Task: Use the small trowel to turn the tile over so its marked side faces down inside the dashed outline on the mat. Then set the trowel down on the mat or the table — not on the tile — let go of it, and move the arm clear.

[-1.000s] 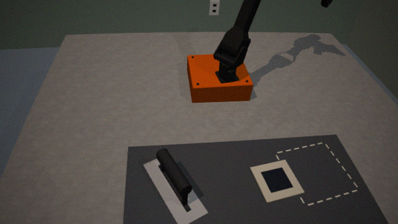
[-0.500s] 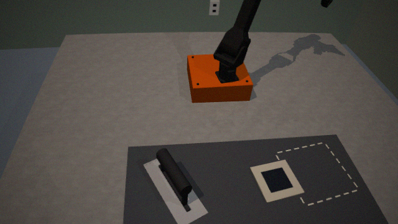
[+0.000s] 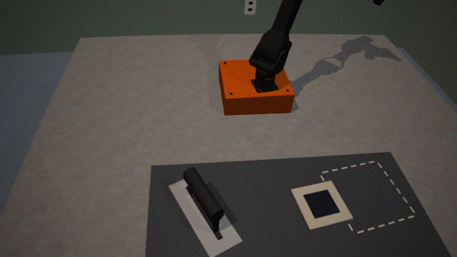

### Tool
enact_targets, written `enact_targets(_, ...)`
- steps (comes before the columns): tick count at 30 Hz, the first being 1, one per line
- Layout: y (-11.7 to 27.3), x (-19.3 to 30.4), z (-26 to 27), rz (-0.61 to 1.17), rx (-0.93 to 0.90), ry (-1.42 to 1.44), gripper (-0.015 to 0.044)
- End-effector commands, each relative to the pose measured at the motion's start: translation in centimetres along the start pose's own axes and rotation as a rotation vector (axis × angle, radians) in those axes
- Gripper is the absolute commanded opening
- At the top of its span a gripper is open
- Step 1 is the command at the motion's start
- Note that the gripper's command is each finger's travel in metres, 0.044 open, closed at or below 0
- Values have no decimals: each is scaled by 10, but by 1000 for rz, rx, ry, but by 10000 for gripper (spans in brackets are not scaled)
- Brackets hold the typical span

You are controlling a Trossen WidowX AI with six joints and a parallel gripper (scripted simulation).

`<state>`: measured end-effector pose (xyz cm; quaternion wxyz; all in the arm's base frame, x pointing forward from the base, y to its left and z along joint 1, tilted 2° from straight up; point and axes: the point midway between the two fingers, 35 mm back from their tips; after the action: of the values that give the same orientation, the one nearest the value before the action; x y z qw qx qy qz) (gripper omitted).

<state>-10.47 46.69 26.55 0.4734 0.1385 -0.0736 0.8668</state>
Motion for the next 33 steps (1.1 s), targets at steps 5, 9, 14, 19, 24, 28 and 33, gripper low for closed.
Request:
enact_targets(5,0,0,0,0,0,0,100)
enact_targets(9,0,0,0,0,0,0,100)
enact_targets(14,0,0,0,0,0,0,100)
enact_targets(19,0,0,0,0,0,0,100)
enact_targets(24,0,0,0,0,0,0,21)
enact_targets(28,0,0,0,0,0,0,0)
enact_targets(33,0,0,0,0,0,0,0)
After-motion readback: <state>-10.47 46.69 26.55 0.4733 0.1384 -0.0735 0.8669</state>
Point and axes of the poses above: the point midway between the two fingers, 35 mm back from their tips, its own y axis back along the fingers, its own z axis across the jaws, x = y × z, and after that the axes turned 1 degree about -y, right-handed
